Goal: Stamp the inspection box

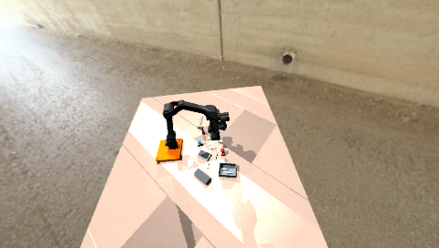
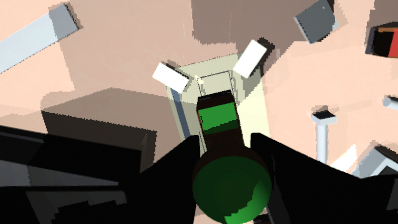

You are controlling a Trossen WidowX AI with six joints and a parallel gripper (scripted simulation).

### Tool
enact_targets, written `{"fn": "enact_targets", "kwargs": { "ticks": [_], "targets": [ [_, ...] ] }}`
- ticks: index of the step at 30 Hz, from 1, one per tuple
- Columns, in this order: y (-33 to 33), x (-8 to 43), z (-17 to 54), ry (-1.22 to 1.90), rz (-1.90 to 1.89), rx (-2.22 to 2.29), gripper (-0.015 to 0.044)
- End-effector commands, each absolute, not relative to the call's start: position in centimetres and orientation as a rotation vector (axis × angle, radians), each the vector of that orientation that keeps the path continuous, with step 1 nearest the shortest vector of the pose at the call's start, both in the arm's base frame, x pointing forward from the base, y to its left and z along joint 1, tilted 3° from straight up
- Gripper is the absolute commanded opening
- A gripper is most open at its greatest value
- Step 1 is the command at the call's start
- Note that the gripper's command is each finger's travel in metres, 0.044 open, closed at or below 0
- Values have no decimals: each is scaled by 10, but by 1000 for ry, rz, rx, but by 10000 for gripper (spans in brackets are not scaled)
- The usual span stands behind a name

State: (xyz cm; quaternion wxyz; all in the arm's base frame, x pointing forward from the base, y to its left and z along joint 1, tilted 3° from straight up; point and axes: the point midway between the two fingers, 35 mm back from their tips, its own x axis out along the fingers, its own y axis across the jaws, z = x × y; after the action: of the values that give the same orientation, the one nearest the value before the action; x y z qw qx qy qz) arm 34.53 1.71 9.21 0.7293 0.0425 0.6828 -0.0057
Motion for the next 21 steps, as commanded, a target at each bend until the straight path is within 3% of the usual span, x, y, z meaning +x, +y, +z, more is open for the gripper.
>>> {"fn": "enact_targets", "kwargs": {
  "ticks": [1,21],
  "targets": [
    [17,345,89,1507,-20,96,0],
    [17,346,75,1505,-20,96,0]
  ]
}}
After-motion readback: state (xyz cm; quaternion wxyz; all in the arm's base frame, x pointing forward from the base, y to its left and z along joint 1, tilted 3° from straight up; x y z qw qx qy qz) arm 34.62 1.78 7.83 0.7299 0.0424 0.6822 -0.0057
